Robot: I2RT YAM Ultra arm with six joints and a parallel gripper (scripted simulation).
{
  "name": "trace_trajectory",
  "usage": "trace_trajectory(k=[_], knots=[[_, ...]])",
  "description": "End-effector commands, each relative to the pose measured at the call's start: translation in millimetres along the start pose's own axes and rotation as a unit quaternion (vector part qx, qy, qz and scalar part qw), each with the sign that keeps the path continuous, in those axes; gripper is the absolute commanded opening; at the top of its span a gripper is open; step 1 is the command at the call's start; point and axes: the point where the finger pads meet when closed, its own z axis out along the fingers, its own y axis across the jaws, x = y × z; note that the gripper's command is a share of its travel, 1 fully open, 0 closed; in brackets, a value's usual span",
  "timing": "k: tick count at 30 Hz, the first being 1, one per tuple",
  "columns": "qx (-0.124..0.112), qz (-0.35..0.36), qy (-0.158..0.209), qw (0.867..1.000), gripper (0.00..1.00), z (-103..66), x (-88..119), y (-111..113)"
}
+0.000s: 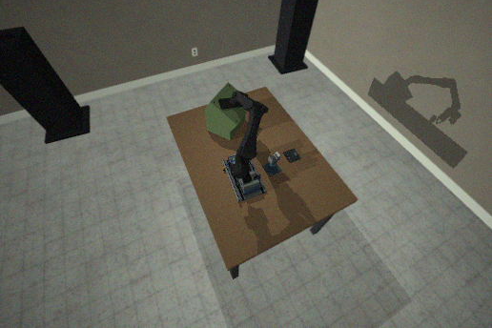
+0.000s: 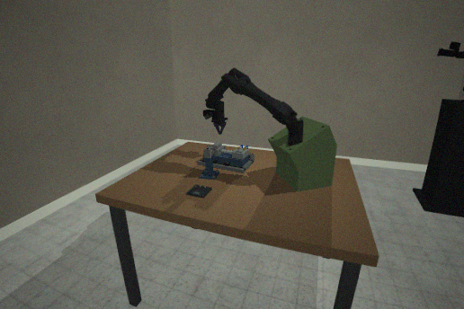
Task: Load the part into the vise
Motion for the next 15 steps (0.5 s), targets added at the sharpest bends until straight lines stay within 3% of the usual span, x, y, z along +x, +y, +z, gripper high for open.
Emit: trace_trajectory(k=[1,7,11,15], knots=[[0.012,-0.009,-0.035,0.999,0.00,-24.7,-17,-5],[0.012,-0.006,-0.032,0.999,0.00,-20.1,-15,-6],[0.007,0.005,-0.016,1.000,0.00,-3.9,-6,-10],[0.005,0.002,-0.011,1.000,0.00,-0.1,-3,-4]])
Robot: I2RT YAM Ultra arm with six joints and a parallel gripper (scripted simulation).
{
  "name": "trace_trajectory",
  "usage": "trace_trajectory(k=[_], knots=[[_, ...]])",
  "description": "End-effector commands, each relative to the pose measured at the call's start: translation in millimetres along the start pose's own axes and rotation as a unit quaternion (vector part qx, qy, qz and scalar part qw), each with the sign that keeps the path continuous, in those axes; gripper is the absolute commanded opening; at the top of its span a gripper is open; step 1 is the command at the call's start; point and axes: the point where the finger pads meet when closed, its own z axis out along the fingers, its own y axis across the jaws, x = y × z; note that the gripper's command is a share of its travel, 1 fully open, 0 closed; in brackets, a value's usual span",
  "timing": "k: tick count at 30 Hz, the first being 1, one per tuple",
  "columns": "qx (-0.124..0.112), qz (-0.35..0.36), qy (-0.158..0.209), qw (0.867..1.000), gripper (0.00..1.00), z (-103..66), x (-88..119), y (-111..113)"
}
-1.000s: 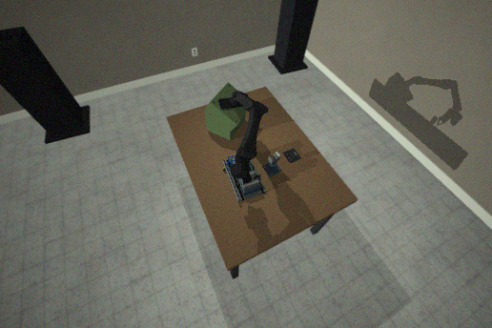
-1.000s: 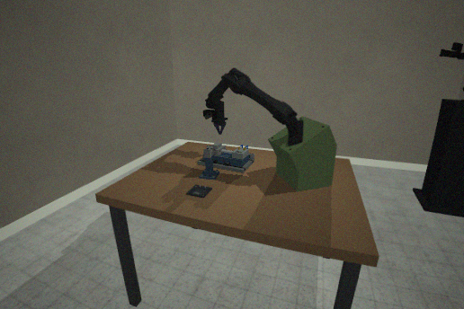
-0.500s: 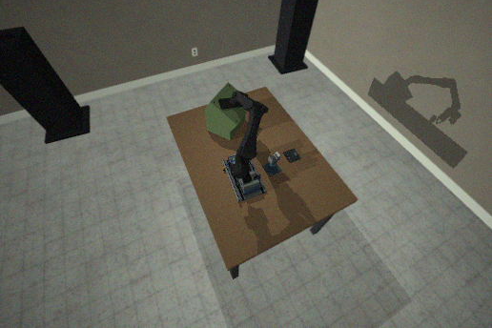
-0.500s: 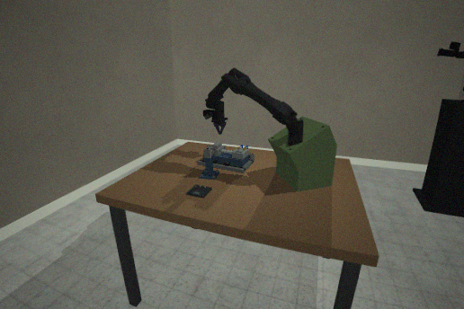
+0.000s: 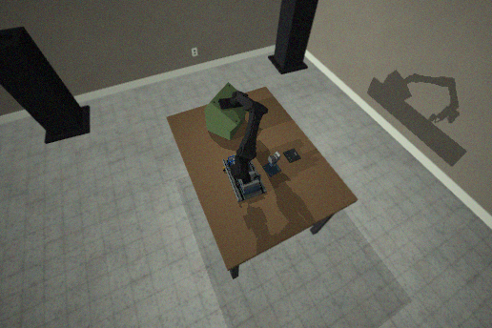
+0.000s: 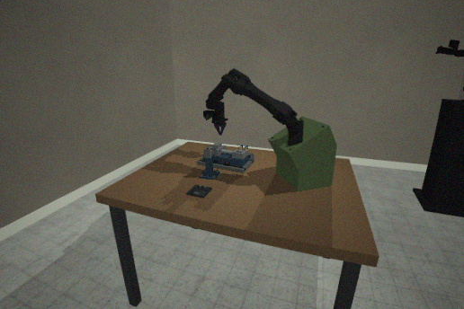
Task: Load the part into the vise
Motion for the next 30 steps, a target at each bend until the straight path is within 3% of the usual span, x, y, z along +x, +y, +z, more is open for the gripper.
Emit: trace_trajectory(k=[1,6,9,10,14,16,19,26,27,30], knots=[[0.006,0.001,-0.013,1.000,0.00,-3.9,-3,-2],[0.006,0.008,-0.006,1.000,0.00,8.7,1,-9],[0.007,0.006,-0.008,1.000,0.00,7.9,0,-7],[0.012,-0.003,-0.026,1.000,0.00,-4.4,-12,-4],[0.002,0.006,-0.002,1.000,0.00,22.7,2,-6],[0.004,0.009,-0.002,1.000,0.00,24.9,3,-9],[0.010,0.003,-0.015,1.000,0.00,16.7,-4,-7],[0.007,0.000,-0.015,1.000,0.00,28.7,-8,-6],[0.012,0.000,-0.025,1.000,0.00,19.1,-11,-7],[0.007,0.008,-0.009,1.000,0.00,36.3,-1,-11]])
